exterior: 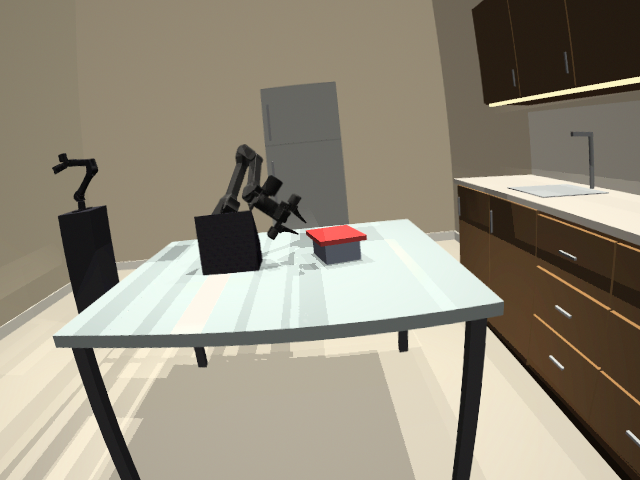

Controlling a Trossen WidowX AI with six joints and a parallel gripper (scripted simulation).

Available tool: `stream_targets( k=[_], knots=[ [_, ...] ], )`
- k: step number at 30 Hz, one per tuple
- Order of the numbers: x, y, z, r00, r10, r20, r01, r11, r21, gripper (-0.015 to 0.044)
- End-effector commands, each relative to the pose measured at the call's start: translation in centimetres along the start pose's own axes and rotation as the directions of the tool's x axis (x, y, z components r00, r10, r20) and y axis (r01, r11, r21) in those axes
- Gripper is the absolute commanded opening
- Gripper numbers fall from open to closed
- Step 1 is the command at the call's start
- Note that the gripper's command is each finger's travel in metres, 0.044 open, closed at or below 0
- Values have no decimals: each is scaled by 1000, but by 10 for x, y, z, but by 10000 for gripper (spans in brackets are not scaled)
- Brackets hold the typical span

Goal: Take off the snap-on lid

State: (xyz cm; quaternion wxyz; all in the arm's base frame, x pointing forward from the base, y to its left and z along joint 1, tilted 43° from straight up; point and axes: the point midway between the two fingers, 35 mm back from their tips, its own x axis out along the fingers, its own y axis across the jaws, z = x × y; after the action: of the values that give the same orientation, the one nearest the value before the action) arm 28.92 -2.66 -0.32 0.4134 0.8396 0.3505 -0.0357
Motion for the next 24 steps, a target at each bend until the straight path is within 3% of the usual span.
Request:
stream_targets(
  k=[1,24],
  knots=[
    [6,-2,2,1000,-8,5,8,1000,9,235],
    [43,-2,2,1000,-10,6,10,1000,8,235]
  ],
)
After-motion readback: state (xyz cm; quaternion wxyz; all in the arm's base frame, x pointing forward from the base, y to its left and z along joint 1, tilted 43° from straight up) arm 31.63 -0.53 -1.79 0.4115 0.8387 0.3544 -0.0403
